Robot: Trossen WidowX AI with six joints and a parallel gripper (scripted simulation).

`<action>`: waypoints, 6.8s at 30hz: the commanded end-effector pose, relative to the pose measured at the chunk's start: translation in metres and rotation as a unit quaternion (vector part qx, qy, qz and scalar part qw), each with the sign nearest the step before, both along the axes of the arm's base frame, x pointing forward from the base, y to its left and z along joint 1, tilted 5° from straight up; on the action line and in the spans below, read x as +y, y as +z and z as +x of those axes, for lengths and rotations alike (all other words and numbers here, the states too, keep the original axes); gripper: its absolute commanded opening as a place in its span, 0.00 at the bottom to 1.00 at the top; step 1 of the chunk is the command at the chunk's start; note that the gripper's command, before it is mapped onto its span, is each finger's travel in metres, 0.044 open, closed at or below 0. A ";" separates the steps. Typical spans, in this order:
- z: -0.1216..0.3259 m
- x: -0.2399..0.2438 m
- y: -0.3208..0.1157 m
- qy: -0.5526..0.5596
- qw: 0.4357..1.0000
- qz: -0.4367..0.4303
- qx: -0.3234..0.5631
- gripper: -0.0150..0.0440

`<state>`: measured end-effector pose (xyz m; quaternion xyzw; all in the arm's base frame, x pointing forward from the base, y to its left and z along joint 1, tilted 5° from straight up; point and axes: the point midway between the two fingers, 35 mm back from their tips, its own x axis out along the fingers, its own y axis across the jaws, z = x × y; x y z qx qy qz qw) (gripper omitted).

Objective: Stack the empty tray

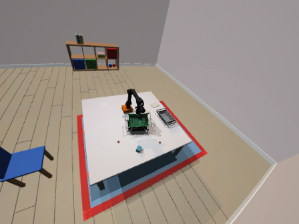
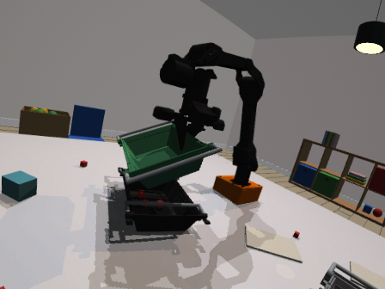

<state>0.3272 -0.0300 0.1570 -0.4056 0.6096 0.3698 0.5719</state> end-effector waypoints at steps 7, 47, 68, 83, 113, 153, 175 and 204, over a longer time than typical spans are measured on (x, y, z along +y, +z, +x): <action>0.003 0.000 0.006 -0.001 1.000 -0.005 -0.011 0.25; 0.004 -0.001 -0.004 -0.001 1.000 -0.005 -0.011 0.25; 0.004 -0.003 -0.036 -0.001 1.000 -0.005 -0.011 0.25; -0.002 -0.001 -0.050 -0.001 1.000 -0.005 -0.011 0.25; -0.013 0.002 -0.065 -0.001 1.000 -0.004 -0.011 0.25; -0.016 0.003 -0.072 -0.001 1.000 -0.004 -0.011 0.25; -0.016 0.003 -0.072 -0.001 1.000 -0.004 -0.011 0.25; -0.019 0.004 -0.080 -0.001 1.000 -0.004 -0.010 0.25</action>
